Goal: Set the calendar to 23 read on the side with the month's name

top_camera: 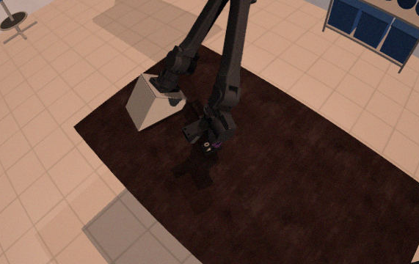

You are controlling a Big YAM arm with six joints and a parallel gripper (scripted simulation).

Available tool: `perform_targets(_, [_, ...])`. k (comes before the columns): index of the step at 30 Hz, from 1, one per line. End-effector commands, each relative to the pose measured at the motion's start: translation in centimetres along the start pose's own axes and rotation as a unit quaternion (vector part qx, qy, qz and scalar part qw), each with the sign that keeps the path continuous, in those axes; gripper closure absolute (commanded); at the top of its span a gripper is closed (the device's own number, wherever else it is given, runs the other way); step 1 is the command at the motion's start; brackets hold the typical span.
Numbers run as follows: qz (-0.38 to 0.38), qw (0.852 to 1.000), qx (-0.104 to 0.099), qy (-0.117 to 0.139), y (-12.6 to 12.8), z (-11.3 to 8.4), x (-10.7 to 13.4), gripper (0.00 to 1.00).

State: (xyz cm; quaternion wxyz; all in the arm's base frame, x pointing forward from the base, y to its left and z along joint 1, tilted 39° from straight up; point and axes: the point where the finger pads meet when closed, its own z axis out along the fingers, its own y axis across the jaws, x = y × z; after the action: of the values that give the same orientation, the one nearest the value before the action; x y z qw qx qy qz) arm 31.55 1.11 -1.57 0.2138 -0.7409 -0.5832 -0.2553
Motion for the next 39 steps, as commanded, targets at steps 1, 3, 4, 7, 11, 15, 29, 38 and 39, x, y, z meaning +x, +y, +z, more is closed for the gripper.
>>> perform_targets(1, [0.002, 1.0, -0.002, 0.0, 0.67, 0.51, 0.09, 0.54])
perform_targets(3, [0.004, 1.0, -0.002, 0.0, 0.51, 0.58, -0.02, 0.54])
perform_targets(4, [0.004, 1.0, -0.002, 0.0, 0.51, 0.58, -0.02, 0.54])
perform_targets(7, [0.014, 1.0, -0.006, 0.001, 0.54, 0.28, -0.53, 0.54])
perform_targets(11, [0.008, 1.0, -0.004, 0.0, 0.55, 0.44, -0.27, 0.54])
perform_targets(15, [0.008, 1.0, -0.004, 0.0, 0.55, 0.44, -0.27, 0.54])
perform_targets(29, [0.008, 1.0, -0.004, 0.0, 0.55, 0.44, -0.27, 0.54])
perform_targets(38, [0.008, 1.0, -0.004, 0.0, 0.55, 0.44, -0.27, 0.54])
perform_targets(39, [0.008, 1.0, -0.004, 0.0, 0.55, 0.44, -0.27, 0.54])
